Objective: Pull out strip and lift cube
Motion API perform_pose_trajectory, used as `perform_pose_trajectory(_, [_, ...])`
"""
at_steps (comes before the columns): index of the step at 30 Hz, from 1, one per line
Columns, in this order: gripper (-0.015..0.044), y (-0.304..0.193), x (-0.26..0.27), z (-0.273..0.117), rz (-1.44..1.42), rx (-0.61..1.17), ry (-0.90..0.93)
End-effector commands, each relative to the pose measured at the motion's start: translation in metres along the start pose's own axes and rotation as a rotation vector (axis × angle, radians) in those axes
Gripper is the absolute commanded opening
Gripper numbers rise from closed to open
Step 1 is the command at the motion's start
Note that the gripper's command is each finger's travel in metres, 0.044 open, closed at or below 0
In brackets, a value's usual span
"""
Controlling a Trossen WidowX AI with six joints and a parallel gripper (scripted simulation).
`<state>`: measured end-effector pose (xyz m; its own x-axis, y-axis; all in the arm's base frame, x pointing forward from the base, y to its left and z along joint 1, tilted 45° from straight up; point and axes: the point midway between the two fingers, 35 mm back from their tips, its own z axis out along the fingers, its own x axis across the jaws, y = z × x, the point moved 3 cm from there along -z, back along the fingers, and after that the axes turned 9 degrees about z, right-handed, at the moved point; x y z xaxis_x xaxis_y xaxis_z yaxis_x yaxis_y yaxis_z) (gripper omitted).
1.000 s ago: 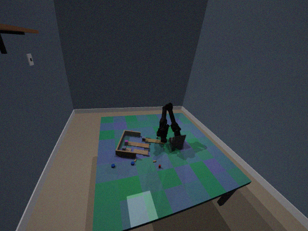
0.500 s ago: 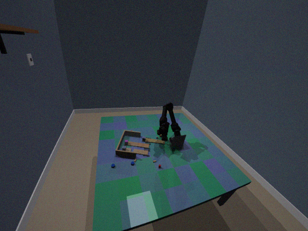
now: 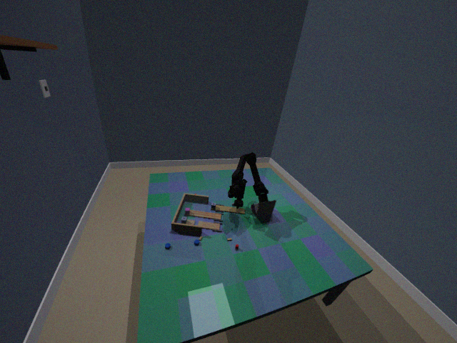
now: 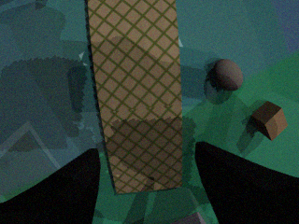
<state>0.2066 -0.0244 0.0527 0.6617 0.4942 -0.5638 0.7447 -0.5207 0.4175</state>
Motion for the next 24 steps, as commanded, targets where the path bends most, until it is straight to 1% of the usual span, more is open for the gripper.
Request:
perform_pose_trajectory(1, [0.0341, 0.014, 0.004, -0.002, -0.001, -0.004, 0.001])
perform_pose_trajectory(5, [0.044, 0.028, 0.007, -0.003, -0.001, -0.005, 0.001])
perform_pose_trajectory(24, [0.044, 0.093, 0.02, -0.01, 0.001, -0.007, 0.002])
